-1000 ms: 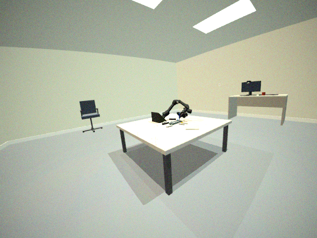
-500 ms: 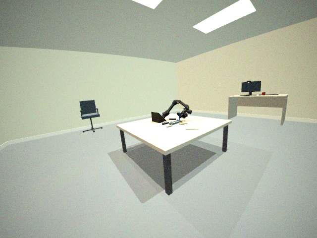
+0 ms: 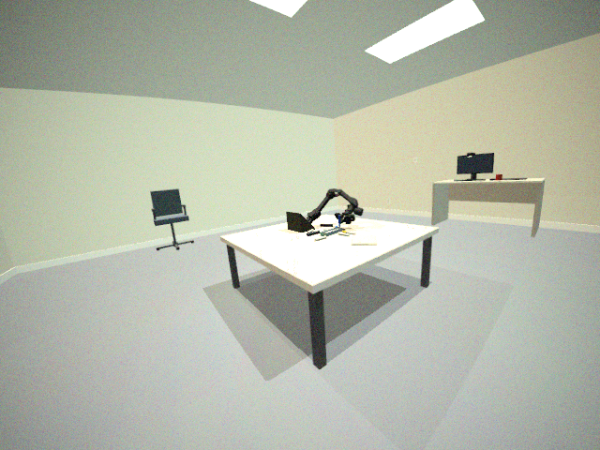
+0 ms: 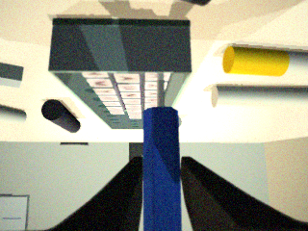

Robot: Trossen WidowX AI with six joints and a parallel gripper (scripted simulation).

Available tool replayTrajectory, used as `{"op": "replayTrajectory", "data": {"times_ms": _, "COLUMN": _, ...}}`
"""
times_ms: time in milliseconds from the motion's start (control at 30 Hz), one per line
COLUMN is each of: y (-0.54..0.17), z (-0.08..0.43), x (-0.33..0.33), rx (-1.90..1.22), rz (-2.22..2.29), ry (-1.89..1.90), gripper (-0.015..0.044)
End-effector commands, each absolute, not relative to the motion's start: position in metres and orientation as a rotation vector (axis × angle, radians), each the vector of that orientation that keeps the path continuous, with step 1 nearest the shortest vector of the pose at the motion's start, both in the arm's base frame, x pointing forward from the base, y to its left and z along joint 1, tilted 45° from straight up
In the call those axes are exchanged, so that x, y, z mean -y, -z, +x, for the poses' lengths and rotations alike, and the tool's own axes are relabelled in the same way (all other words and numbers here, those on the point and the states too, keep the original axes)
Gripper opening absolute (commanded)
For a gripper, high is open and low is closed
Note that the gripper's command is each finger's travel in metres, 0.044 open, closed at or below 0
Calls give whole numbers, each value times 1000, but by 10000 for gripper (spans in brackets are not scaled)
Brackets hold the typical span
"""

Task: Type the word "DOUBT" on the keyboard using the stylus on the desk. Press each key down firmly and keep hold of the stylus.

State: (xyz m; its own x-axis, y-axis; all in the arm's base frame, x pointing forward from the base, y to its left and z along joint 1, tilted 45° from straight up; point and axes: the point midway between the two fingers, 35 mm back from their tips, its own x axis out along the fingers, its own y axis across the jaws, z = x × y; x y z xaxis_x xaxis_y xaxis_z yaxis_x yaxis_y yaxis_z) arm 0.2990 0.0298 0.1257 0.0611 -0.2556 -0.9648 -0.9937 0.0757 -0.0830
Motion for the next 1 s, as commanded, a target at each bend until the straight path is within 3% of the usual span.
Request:
{"op": "replayTrajectory", "data": {"times_ms": 0, "y": -133, "z": 299, "x": -23, "rx": -1377, "rz": -1362, "ry": -956, "gripper": 81}}
{"op": "replayTrajectory", "data": {"times_ms": 433, "y": -149, "z": 295, "x": -6, "rx": -1378, "rz": -1358, "ry": -956, "gripper": 84}}
{"op": "replayTrajectory", "data": {"times_ms": 533, "y": -149, "z": 295, "x": -6, "rx": -1378, "rz": -1358, "ry": -956, "gripper": 64}}
{"op": "replayTrajectory", "data": {"times_ms": 633, "y": -147, "z": 294, "x": -3, "rx": -1378, "rz": -1359, "ry": -956, "gripper": 0}}
{"op": "replayTrajectory", "data": {"times_ms": 967, "y": -124, "z": 279, "x": 22, "rx": -1381, "rz": -1363, "ry": -956, "gripper": 0}}
